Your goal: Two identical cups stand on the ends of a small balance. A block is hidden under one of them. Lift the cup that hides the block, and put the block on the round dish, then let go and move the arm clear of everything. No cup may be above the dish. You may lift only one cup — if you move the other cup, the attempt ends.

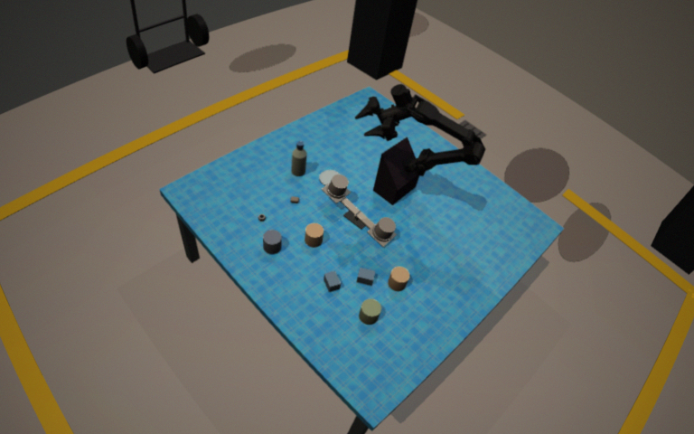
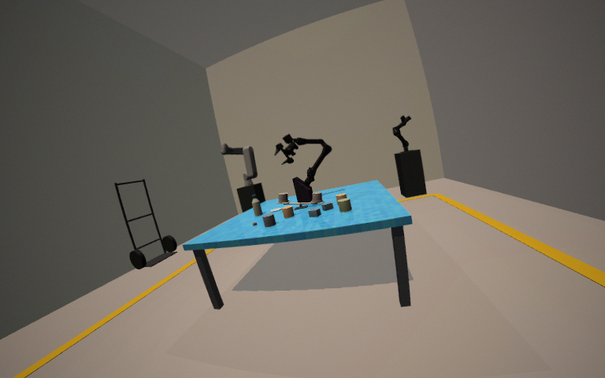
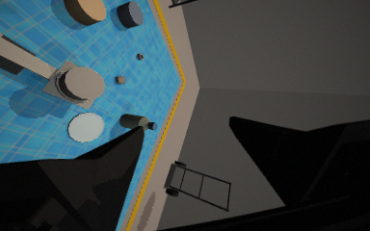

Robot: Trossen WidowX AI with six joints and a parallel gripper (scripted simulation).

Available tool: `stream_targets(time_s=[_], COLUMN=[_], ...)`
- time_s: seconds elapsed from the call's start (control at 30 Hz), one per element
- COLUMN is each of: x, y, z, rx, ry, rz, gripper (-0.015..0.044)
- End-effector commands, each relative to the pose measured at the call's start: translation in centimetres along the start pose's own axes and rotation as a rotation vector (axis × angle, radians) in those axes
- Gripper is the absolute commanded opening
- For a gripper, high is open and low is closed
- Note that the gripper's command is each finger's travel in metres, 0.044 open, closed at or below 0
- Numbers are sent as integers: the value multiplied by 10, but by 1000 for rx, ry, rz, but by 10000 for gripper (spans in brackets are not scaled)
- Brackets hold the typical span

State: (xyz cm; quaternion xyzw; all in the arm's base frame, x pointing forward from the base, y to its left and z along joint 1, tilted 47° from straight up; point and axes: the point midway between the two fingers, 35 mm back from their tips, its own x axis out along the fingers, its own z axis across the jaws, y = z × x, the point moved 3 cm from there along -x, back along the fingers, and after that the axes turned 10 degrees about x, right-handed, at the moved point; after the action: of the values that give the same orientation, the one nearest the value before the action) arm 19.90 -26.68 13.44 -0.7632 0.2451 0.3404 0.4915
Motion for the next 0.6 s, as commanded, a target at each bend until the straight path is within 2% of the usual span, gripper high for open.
stream_targets(time_s=[0.0,0.57], x=[6,14], y=[6,16], z=[18,99], rx=[96,557], ry=[-72,-385], rz=[-22,-107], gripper=[440,440])
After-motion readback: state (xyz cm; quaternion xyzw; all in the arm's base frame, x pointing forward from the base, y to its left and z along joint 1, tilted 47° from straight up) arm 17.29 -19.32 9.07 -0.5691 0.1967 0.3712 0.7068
